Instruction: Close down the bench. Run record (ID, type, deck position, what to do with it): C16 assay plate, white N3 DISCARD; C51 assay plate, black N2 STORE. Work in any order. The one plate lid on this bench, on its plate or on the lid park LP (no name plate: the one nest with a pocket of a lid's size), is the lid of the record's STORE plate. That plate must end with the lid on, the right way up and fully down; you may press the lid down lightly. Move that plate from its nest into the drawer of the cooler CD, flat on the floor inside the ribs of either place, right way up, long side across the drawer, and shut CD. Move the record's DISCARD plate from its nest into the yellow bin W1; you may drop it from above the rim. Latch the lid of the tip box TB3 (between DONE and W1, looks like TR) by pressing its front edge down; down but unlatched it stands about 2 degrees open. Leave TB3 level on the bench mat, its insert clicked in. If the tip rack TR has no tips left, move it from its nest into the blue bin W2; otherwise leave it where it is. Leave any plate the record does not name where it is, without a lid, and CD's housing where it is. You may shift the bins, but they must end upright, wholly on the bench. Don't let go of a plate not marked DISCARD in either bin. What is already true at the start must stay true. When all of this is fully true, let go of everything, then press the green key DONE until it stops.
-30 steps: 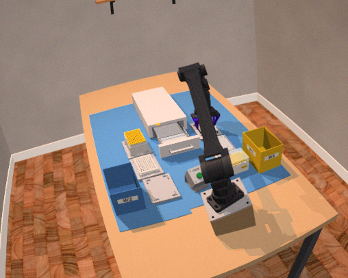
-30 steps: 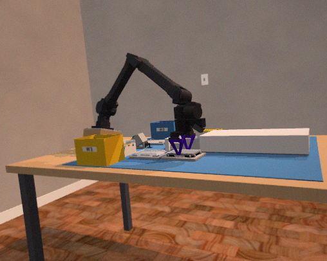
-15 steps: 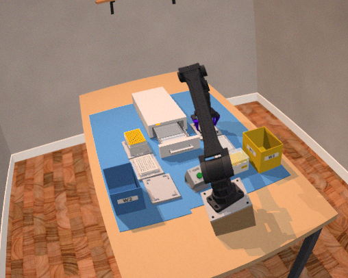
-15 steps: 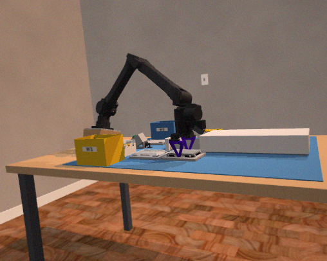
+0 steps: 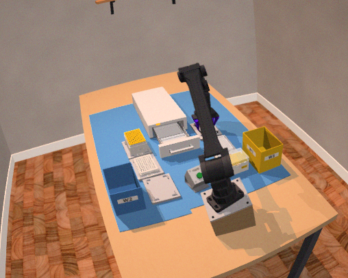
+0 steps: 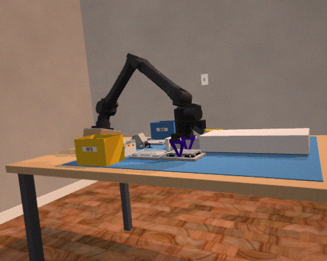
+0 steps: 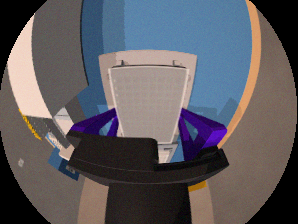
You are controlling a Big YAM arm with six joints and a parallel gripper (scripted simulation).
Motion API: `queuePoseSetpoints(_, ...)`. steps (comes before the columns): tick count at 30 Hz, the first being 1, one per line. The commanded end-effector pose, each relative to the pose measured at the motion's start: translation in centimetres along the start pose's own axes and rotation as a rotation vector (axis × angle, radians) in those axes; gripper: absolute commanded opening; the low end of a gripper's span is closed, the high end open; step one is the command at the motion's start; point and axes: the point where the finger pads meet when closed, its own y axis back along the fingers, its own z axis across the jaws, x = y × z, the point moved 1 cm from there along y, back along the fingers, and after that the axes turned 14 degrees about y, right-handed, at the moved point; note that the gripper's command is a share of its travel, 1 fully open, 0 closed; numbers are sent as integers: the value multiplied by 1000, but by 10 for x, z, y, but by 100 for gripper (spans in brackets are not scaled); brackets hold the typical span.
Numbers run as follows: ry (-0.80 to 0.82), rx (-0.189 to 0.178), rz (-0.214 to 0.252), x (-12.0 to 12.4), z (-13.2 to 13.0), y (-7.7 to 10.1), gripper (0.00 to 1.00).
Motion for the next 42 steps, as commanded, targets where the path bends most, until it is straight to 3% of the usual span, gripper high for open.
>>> queuePoseSetpoints(1, 7, 25, -42, -16, -6, 21, 0)
queuePoseSetpoints(14, 7, 25, -42, -16, -6, 21, 0)
queuePoseSetpoints(15, 5, 14, -23, -11, 0, 12, 0)
queuePoseSetpoints(23, 10, 27, -45, -16, -1, 36, 0)
queuePoseSetpoints(42, 7, 34, -56, -17, -8, 47, 0)
